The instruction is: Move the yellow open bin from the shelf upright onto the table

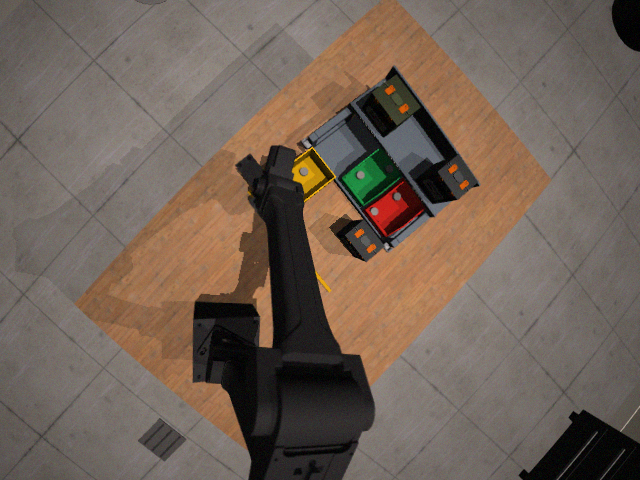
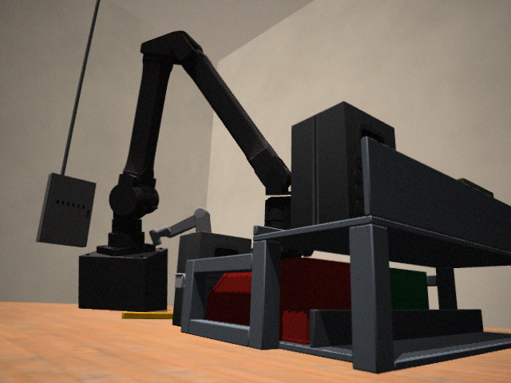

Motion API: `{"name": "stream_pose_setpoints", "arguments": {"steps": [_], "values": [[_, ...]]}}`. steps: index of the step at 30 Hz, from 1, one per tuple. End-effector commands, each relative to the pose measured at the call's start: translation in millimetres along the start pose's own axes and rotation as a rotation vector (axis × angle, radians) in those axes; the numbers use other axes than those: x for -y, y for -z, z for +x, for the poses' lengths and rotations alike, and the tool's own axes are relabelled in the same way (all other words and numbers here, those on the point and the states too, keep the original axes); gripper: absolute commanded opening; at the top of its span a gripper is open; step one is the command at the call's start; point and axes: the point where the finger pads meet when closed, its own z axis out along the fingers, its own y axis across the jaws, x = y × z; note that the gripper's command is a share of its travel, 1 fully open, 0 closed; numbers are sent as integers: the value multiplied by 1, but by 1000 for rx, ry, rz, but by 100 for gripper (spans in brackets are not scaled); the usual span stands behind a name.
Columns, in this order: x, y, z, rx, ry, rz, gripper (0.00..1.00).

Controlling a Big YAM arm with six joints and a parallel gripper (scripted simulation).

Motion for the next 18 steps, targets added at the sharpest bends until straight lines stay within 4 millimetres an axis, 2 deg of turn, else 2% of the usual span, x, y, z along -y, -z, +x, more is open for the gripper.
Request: {"name": "stream_pose_setpoints", "arguments": {"steps": [1, 4, 9, 15, 18], "values": [[10, -2, -1, 6, -1, 22, 0], [11, 1, -1, 12, -3, 30, 0], [6, -9, 1, 0, 1, 14, 0], [11, -3, -2, 14, 0, 31, 0], [7, -12, 1, 1, 1, 15, 0]]}}
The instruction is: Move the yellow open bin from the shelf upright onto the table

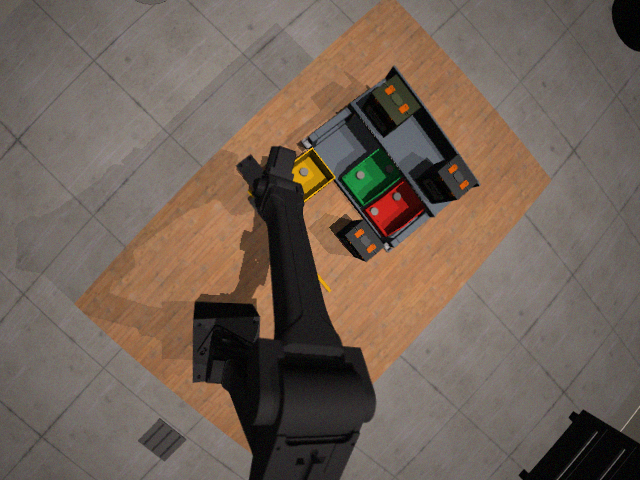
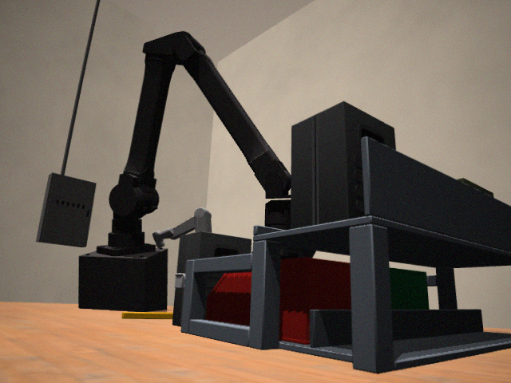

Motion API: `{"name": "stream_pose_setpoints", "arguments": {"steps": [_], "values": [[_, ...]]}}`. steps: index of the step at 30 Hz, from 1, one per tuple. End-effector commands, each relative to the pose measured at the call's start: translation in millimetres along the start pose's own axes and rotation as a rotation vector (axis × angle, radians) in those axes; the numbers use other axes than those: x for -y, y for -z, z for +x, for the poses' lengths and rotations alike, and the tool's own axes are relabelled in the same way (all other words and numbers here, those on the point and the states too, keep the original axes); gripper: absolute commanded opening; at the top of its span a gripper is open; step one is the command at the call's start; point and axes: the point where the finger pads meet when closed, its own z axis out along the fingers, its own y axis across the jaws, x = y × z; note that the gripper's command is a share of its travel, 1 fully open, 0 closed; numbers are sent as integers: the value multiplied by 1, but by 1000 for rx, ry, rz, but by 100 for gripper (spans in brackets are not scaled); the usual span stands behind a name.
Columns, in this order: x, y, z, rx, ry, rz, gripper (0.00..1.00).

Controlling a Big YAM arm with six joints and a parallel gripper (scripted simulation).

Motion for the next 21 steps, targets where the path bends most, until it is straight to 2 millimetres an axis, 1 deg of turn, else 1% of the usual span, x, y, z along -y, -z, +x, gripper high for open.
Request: {"name": "stream_pose_setpoints", "arguments": {"steps": [1, 4, 9, 11, 13, 14, 18, 21], "values": [[6, -4, 1, 2, 2, 15, 0], [8, 0, 1, 10, 0, 26, 0], [3, -10, 3, -3, 4, 9, 0], [7, -5, 2, 6, 0, 21, 0], [7, -5, 2, 6, 0, 21, 0], [15, 1, -5, 21, 0, 41, 0], [10, -9, -3, 7, 2, 22, 0], [13, -6, -2, 14, -4, 31, 0]]}}
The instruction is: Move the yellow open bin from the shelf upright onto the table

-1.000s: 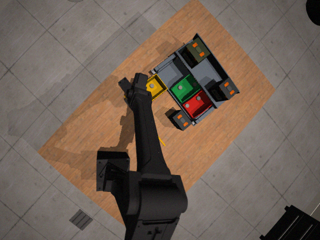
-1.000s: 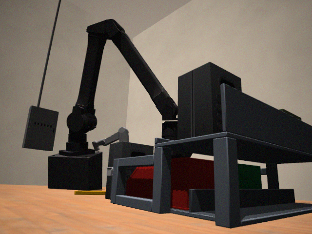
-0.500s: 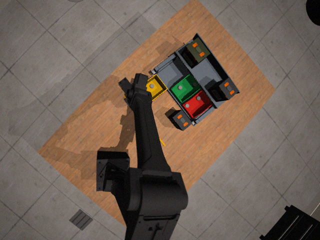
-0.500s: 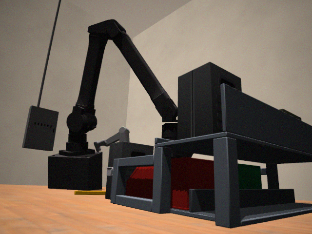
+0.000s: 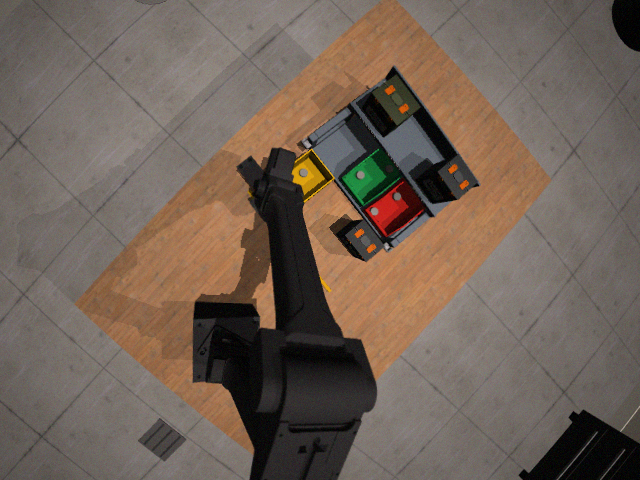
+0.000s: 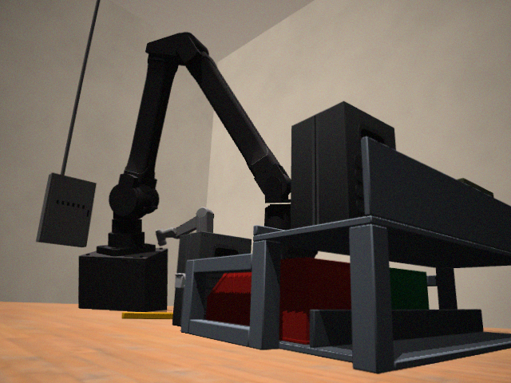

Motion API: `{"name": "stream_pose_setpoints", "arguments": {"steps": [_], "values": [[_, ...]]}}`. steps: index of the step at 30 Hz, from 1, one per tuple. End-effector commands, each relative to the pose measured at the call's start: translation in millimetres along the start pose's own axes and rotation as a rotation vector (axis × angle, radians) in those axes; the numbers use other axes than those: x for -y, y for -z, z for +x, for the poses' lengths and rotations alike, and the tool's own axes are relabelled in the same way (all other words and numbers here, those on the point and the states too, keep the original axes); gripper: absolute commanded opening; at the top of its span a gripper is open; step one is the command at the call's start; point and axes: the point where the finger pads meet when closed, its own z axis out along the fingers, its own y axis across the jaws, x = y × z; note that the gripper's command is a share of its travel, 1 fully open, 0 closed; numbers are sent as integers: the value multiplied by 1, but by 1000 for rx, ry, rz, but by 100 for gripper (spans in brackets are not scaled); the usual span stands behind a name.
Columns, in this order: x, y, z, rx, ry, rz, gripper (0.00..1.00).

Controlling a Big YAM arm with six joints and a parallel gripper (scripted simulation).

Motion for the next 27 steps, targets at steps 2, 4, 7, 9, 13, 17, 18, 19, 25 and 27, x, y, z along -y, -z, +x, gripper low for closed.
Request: {"name": "stream_pose_setpoints", "arguments": {"steps": [2, 4, 7, 9, 13, 17, 18, 19, 25, 27], "values": [[13, 2, -2, 15, -3, 32, 0], [11, -2, -2, 9, 1, 23, 0], [12, -1, -2, 12, -2, 28, 0], [12, -1, -2, 12, -2, 28, 0], [11, -3, -1, 10, -1, 25, 0], [10, -4, -1, 10, 0, 25, 0], [11, -3, -1, 12, -1, 27, 0], [11, -3, -1, 12, -2, 27, 0], [9, -6, 0, 8, 0, 22, 0], [11, -3, -1, 13, -2, 29, 0]]}}
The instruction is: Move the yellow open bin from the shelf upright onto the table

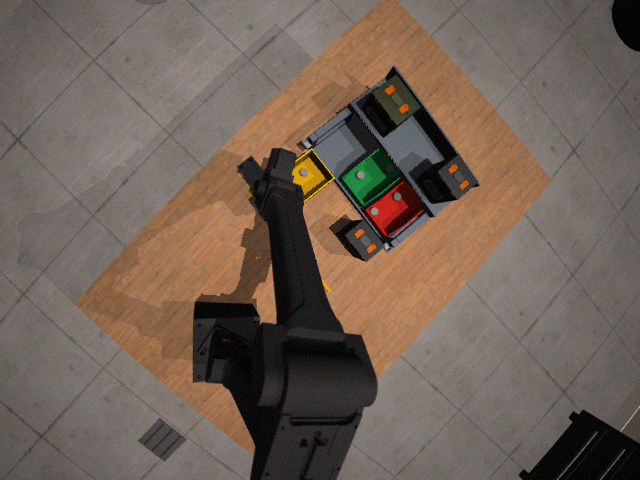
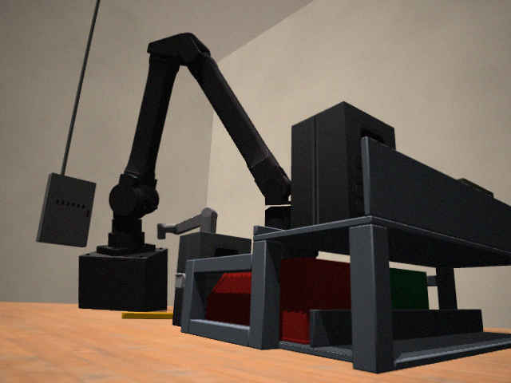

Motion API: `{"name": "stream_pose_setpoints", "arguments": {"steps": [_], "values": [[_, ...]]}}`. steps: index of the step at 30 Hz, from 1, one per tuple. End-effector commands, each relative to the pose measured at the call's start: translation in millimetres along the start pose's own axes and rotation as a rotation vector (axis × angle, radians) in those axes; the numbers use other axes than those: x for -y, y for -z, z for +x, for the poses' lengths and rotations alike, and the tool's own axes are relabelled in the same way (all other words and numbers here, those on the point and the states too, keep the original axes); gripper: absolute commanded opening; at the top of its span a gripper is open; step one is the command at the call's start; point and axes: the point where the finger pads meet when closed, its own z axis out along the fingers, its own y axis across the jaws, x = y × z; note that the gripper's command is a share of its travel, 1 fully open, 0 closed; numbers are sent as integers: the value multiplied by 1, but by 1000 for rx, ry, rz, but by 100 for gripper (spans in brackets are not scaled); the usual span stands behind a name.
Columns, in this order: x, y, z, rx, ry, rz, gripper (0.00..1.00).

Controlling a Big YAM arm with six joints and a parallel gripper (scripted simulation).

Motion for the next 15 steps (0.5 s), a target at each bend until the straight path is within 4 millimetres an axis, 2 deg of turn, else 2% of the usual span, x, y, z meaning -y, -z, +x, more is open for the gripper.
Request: {"name": "stream_pose_setpoints", "arguments": {"steps": [1, 15], "values": [[10, 1, 0, 9, -1, 24, 0], [8, -1, 1, 6, 1, 19, 0]]}}
